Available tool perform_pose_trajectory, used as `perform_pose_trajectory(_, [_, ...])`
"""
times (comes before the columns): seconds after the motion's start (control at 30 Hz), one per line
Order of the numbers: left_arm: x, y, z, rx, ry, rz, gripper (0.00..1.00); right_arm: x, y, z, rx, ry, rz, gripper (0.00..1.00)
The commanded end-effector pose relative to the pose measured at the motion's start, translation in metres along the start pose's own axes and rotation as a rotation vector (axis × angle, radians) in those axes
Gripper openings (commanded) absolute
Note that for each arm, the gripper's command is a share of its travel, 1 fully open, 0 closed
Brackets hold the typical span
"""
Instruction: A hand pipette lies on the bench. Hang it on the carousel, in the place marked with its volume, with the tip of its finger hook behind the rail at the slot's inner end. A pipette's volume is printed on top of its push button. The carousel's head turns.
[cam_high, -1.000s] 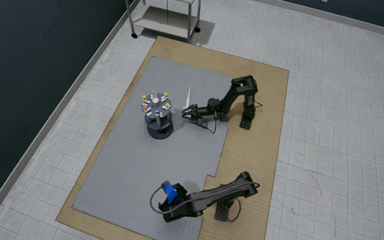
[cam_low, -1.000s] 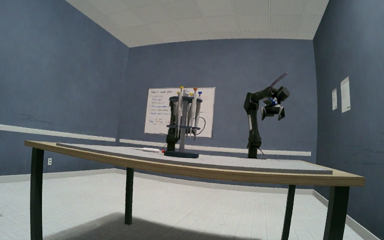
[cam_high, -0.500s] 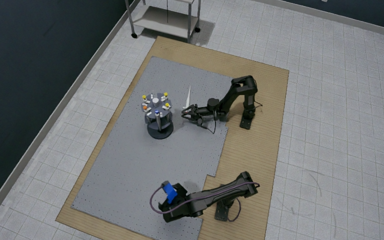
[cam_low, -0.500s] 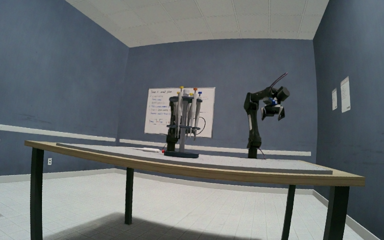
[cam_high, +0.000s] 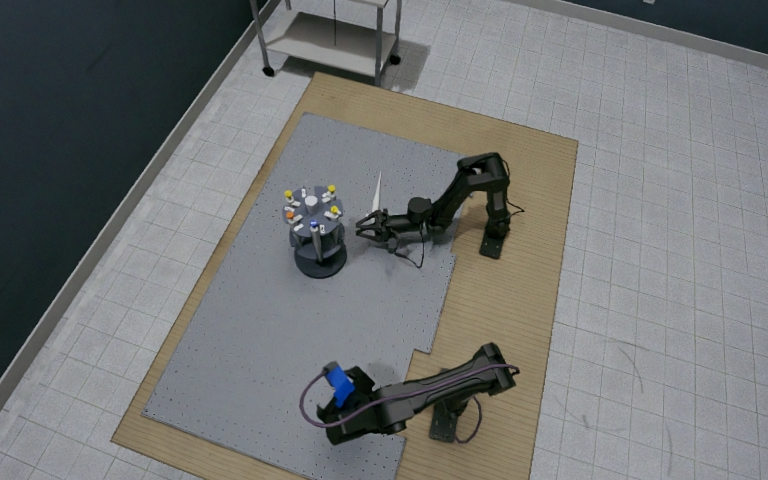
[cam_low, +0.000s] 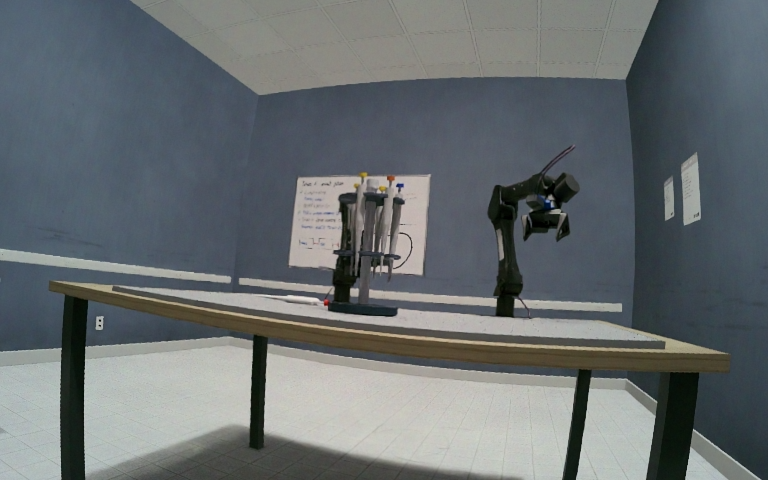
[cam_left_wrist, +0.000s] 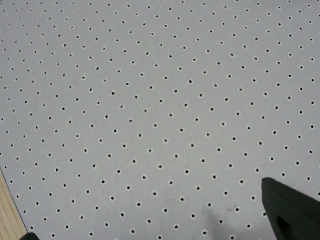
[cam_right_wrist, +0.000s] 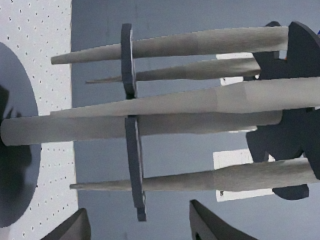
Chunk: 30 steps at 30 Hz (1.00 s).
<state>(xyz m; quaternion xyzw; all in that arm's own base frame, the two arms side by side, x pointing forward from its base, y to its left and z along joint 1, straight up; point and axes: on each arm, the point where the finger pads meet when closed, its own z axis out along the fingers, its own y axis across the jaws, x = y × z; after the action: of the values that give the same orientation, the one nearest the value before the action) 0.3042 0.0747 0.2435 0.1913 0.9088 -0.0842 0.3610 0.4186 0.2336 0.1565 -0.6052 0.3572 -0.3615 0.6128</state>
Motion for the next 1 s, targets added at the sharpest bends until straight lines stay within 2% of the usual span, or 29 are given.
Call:
perform_pose_trajectory(0.0, [-0.009,0.002,-0.005,-0.010,-0.032,0.023,1.00,-0.003,0.000,0.011,-0.008,-0.002,-0.001,0.49])
perform_pose_trajectory(0.97, [-0.009,0.002,-0.005,-0.010,-0.032,0.023,1.00,-0.002,0.000,0.052,-0.007,-0.002,-0.001,0.49])
